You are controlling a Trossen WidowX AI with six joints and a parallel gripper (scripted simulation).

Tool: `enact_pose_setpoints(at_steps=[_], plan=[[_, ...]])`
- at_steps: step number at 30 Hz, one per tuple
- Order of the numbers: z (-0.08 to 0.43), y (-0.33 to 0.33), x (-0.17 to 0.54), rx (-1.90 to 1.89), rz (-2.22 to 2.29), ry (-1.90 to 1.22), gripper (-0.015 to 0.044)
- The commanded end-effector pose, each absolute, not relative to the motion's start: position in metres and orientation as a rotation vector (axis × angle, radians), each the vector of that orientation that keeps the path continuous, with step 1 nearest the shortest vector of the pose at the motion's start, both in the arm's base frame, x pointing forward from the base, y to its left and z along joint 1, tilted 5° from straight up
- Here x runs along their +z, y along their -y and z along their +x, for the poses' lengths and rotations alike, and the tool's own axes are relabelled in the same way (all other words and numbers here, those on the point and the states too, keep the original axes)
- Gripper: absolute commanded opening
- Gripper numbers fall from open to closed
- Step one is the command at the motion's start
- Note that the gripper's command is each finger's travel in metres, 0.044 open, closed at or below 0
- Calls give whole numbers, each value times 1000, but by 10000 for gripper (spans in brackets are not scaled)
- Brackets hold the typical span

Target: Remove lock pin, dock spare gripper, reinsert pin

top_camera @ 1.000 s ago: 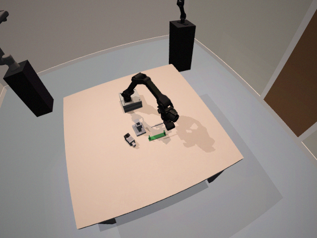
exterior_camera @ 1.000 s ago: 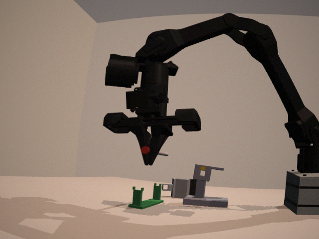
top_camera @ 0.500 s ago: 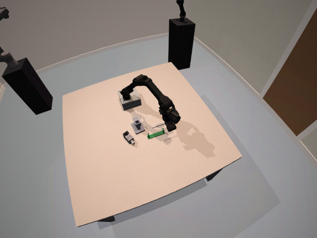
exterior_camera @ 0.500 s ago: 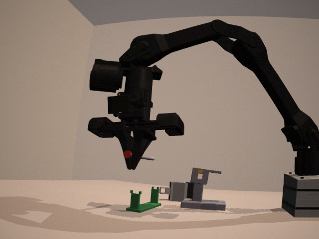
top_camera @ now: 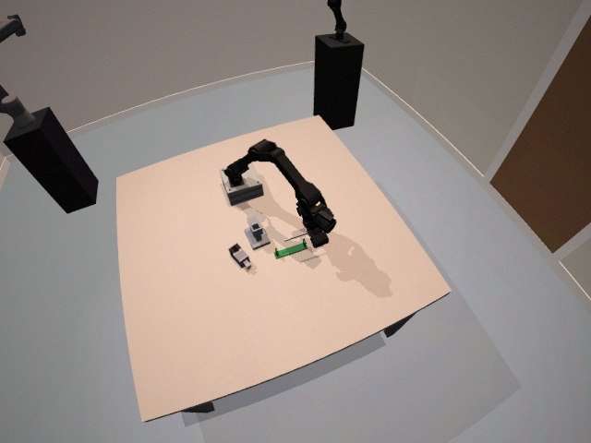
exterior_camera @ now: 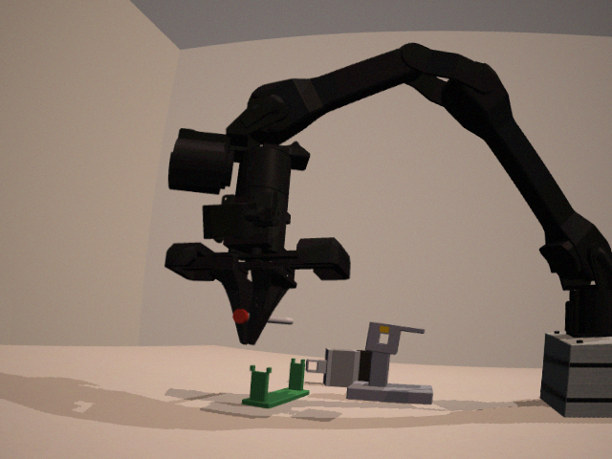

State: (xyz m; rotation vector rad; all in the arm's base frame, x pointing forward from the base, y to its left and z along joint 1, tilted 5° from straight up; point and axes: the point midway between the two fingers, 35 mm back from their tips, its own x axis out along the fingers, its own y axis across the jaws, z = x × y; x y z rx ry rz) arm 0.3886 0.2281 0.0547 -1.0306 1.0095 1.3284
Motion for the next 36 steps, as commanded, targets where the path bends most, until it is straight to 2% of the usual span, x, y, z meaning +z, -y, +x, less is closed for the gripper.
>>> enact_pose_setpoints(at_steps=[1, 36], plan=[[389, -229, 47, 1326, -1027, -1013, 0], [391, -232, 7, 1317, -1030, -992, 0]])
